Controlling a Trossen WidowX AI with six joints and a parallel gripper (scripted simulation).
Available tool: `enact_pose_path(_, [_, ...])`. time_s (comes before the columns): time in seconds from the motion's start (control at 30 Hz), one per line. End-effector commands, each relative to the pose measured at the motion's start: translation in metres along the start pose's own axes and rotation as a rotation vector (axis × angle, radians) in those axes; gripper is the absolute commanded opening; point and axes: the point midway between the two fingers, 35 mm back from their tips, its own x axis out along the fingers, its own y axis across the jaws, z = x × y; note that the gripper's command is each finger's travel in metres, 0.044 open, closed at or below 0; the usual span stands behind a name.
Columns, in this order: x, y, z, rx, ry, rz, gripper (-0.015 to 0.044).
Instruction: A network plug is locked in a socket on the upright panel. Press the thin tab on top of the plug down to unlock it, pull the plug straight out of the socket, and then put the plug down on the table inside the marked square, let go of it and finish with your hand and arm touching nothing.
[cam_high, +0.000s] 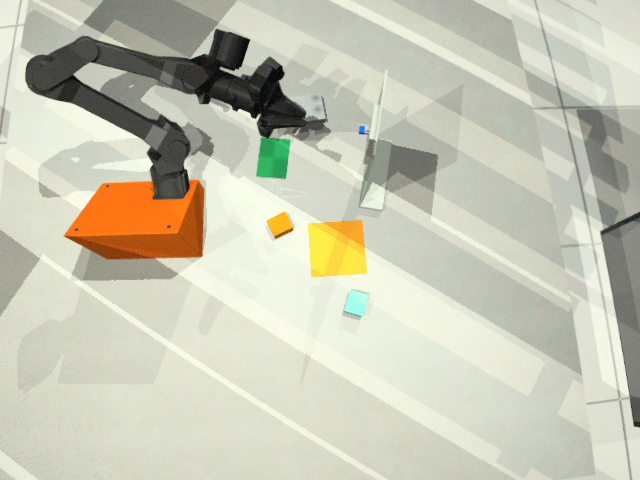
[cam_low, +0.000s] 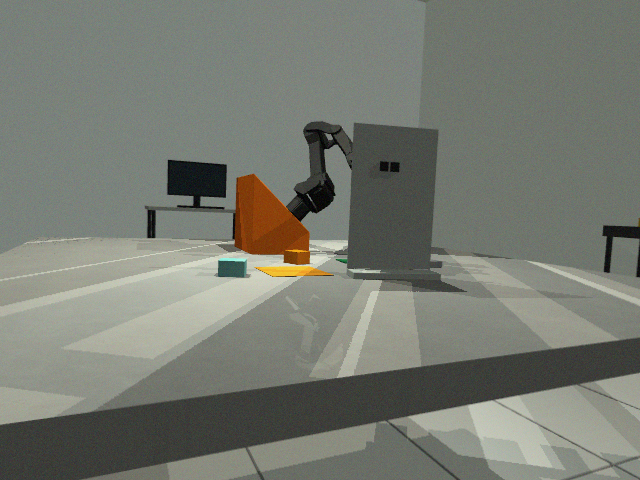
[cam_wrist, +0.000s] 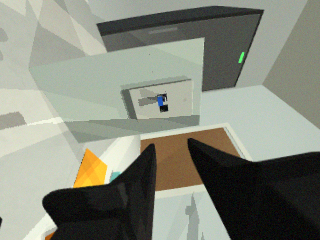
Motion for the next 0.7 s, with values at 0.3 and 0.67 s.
enact_pose_path(0.3, [0.031,0.001,0.010,-0.008,0.004,0.000,0.0156])
enact_pose_path(0.67, [0.055,0.000,0.013,-0.009,0.002,-0.003,0.0156])
